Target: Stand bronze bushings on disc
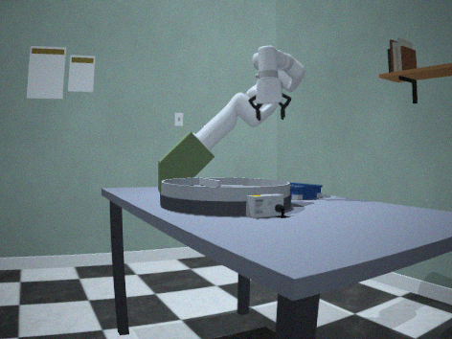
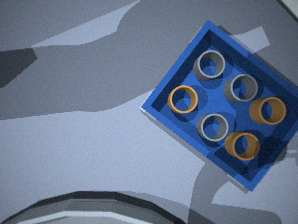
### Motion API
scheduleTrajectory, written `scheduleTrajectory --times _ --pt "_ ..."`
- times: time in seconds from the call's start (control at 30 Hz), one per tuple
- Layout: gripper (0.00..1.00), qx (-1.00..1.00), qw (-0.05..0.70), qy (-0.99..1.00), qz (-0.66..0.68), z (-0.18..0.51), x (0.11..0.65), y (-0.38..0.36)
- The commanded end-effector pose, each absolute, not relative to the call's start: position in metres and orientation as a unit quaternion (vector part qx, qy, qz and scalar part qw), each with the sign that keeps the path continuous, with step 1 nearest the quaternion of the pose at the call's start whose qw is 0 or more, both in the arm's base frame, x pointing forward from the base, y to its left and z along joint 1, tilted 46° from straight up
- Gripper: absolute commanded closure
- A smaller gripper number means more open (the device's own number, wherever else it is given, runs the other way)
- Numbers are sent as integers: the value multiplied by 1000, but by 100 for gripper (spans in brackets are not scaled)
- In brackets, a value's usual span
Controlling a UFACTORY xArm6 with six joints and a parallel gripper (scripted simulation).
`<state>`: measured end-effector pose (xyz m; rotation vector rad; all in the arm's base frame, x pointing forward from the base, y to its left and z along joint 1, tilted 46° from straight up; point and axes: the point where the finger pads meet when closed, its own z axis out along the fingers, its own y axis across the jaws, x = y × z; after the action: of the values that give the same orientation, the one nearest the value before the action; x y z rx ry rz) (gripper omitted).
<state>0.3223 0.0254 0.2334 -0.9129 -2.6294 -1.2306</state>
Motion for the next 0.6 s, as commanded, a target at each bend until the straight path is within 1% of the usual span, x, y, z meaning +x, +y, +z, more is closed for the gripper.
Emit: scheduleTrajectory --times 0.0,0.07,0.1,0.17,0.2,0.23,0.27,0.33,0.37,0.43,0.47,0.57 --pt "0 -301 50 -862 -406 189 349 1" --pt "0 -301 50 -862 -406 189 349 1" --pt "0 -303 50 -862 -405 167 355 -9" --pt "0 -303 50 -862 -405 167 355 -9" --pt "0 -304 50 -862 -402 146 359 -19" --pt "0 -304 50 -862 -402 146 359 -19" --pt "0 -305 51 -863 -400 125 361 -27" --pt "0 -305 51 -863 -400 125 361 -27" --pt "0 -306 52 -863 -398 106 362 -34" --pt "0 -306 52 -863 -398 106 362 -34" --pt "0 -307 54 -864 -395 88 361 -41" --pt "0 -308 56 -865 -392 71 360 -46"
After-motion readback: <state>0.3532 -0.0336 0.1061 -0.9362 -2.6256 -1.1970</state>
